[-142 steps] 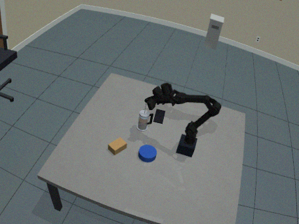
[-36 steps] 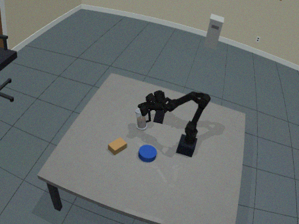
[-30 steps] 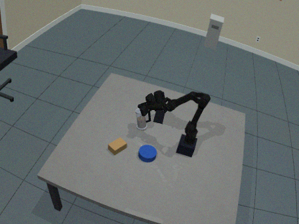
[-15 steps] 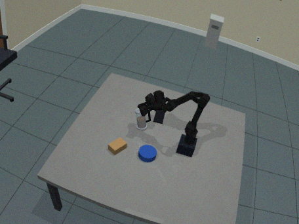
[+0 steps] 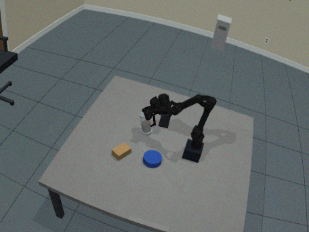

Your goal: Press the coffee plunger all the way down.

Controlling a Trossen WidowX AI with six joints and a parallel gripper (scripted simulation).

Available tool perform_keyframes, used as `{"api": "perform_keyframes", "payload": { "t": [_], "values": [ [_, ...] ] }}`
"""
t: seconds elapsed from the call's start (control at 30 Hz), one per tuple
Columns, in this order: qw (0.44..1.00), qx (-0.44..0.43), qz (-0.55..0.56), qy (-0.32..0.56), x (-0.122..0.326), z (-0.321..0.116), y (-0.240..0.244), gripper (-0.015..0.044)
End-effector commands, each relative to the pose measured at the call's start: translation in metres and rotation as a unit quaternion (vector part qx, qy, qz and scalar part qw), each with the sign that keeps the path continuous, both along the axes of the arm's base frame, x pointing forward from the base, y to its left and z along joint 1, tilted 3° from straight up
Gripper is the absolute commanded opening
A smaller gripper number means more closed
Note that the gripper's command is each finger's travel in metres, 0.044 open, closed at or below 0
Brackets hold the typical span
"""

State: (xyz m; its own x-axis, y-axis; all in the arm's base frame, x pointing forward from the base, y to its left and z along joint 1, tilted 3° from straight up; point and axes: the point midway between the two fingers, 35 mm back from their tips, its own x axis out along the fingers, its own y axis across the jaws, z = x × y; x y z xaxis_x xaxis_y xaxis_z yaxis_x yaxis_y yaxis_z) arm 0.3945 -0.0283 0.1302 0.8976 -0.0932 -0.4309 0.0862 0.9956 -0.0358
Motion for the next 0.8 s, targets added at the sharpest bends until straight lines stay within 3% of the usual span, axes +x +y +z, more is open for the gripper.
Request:
{"api": "perform_keyframes", "payload": {
  "t": [0.0, 0.77],
  "values": [
    [1.000, -0.001, 0.002, 0.013, -0.0001, -0.0077, -0.0003, 0.0121],
    [1.000, -0.001, 0.002, 0.013, 0.0032, -0.0073, -0.0007, 0.0121]
  ]
}}
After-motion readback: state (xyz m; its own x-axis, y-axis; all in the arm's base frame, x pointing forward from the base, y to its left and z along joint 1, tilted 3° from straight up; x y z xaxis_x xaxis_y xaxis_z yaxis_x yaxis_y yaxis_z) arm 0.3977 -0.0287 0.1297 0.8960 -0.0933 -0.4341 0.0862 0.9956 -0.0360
